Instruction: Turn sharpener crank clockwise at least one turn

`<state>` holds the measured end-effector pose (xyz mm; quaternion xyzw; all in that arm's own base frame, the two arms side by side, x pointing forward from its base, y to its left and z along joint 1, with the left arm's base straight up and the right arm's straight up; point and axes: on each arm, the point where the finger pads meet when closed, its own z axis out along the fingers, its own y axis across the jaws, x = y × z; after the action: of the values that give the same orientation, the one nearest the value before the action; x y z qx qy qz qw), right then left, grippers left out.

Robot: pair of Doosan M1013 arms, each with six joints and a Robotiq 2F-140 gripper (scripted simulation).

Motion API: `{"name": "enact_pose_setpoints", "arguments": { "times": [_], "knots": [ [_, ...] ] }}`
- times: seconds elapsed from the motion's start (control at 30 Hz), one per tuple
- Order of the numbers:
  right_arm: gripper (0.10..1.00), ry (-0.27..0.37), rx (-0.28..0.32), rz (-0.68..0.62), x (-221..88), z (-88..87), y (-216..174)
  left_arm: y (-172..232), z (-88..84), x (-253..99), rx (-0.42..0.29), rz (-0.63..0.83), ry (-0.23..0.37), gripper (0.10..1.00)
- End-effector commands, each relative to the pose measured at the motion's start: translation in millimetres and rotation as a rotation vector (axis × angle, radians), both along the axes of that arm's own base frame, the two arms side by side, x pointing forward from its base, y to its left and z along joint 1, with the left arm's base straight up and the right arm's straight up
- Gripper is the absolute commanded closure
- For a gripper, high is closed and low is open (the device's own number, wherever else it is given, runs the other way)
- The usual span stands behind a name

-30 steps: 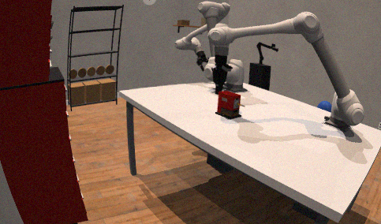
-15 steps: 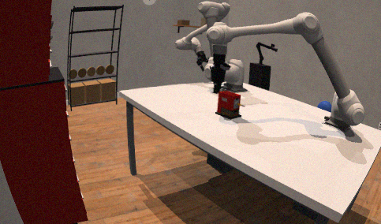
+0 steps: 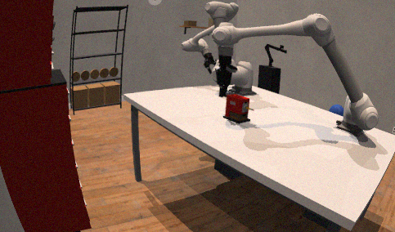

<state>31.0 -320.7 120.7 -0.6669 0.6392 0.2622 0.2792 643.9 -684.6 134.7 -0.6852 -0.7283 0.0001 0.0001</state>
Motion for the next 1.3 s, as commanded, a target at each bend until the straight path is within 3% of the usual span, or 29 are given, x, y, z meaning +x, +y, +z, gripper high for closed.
{"name": "enact_pose_setpoints", "arguments": {
  "times": [0.0, 1.27],
  "knots": [
    [0.098, 0.0, -0.001, 0.0, 0, 0.3, 0, 0, 0.8, 4, -0.001, 0.0, -0.002, 0.999],
    [0.098, 0.0, -0.001, 0.0, 0, 0.3, 0, 2, -27.3, 37, -0.001, 0.0, -0.002, 0.999]
  ]
}}
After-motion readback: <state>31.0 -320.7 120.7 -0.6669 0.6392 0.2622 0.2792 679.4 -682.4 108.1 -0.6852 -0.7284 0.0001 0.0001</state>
